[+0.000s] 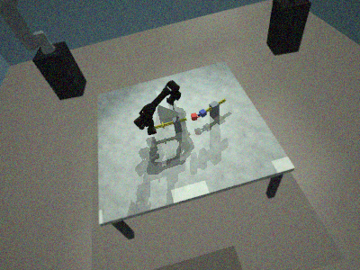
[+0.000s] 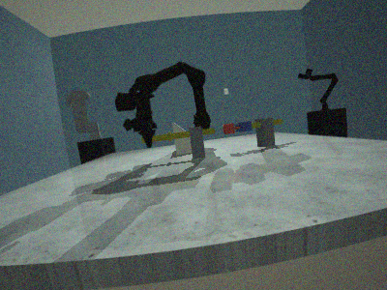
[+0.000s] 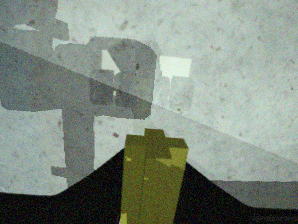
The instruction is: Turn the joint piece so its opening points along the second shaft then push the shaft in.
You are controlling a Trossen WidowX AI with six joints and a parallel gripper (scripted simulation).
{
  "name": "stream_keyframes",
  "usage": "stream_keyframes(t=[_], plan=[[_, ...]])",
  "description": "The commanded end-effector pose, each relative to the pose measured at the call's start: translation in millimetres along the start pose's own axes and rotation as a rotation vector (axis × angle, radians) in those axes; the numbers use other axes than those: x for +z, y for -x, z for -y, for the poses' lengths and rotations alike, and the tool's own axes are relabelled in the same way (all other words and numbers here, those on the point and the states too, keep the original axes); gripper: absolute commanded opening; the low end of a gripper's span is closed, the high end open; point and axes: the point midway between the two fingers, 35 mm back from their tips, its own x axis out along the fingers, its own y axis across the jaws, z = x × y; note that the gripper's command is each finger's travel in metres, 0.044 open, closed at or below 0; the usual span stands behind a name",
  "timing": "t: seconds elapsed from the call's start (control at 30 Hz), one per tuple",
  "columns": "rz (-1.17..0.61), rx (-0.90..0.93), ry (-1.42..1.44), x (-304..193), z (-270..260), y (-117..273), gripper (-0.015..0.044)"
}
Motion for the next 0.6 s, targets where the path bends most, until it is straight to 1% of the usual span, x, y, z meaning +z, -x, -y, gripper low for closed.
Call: stream_keyframes(t=[0.0, 0.57], plan=[[-0.001, 0.005, -0.002, -3, 0, -1, 0.0000], [-0.005, 0.023, -0.005, -28, 0, -1, 0.0000]])
